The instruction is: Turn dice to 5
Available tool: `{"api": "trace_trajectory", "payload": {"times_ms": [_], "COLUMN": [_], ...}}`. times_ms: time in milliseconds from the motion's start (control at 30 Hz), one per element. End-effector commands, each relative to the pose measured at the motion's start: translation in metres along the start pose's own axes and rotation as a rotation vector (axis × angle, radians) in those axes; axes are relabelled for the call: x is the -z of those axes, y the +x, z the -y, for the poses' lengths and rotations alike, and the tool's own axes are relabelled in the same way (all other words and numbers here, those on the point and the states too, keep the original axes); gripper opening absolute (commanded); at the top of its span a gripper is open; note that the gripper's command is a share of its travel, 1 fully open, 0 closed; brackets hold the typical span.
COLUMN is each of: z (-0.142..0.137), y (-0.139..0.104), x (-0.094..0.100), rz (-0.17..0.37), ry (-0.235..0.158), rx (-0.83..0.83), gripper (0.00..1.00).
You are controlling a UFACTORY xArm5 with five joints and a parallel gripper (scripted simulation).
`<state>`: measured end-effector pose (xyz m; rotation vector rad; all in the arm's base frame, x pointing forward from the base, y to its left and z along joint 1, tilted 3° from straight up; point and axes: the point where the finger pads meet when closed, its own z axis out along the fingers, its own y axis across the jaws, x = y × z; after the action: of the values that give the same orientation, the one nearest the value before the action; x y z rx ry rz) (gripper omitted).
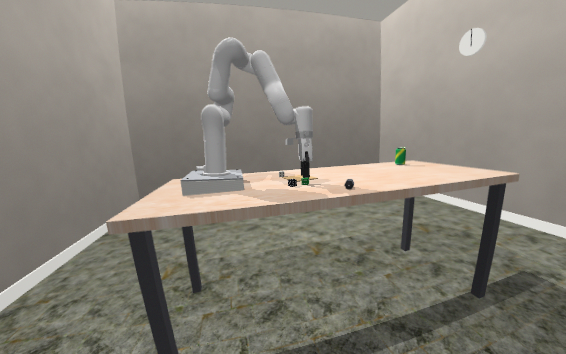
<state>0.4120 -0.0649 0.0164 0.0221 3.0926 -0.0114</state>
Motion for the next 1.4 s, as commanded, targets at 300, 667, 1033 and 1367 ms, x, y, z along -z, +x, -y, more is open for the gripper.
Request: {"api": "trace_trajectory", "payload": {"times_ms": [300, 667, 1033, 1367], "z": [0.0, 0.0, 0.0, 0.0], "y": [-0.001, -0.001, -0.001, -0.001], "x": [0.001, -0.002, -0.018, -0.033], "rz": [0.003, 0.003, 0.003, 0.003], "ry": [0.0, 0.0, 0.0, 0.0], "rx": [0.0, 0.0, 0.0, 0.0], "gripper": [0.47, 0.47, 0.47, 0.47]}}
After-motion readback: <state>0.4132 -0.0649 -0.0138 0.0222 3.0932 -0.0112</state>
